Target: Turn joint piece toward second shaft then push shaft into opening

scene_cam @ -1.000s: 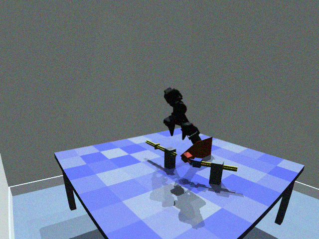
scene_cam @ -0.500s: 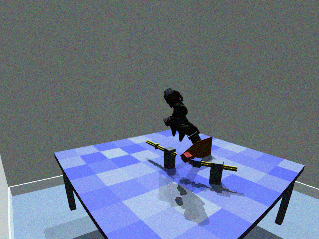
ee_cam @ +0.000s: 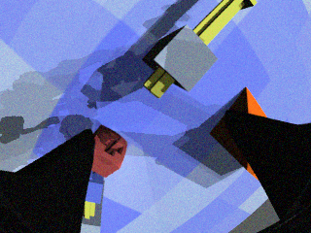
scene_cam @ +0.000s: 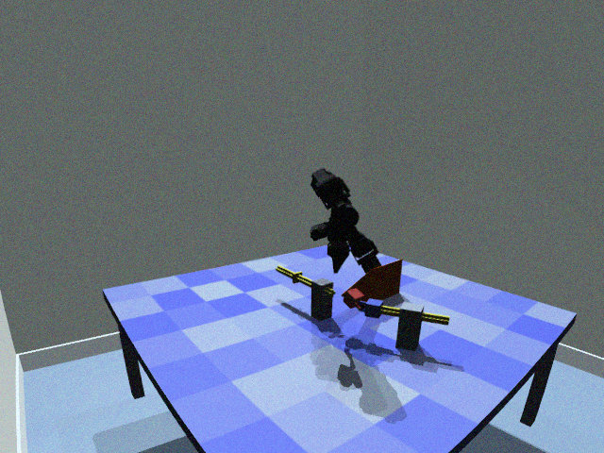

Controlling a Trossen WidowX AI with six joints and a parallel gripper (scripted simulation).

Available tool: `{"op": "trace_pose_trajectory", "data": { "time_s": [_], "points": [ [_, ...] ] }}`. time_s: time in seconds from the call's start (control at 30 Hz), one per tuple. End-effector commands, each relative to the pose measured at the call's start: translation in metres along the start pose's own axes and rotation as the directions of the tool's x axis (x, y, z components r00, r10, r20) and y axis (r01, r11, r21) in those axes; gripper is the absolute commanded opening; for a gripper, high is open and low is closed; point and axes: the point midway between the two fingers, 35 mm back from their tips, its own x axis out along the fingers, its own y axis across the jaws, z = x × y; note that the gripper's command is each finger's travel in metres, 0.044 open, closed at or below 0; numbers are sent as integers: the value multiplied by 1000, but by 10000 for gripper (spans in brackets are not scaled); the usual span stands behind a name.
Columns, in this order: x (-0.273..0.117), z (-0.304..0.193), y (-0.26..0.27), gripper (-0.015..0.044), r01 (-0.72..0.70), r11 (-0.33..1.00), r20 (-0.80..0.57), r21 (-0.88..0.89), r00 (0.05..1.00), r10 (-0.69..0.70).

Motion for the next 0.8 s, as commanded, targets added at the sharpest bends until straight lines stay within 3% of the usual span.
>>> {"op": "trace_pose_trajectory", "data": {
  "time_s": [0.0, 0.37, 0.77],
  "points": [
    [3, 0, 1, 440, 12, 996, 13, 93, 1000, -13],
    [11, -2, 2, 440, 23, 921, 41, 388, 998, -42],
    [20, -3, 3, 440, 6, 745, 72, 667, 995, -73]
  ]
}}
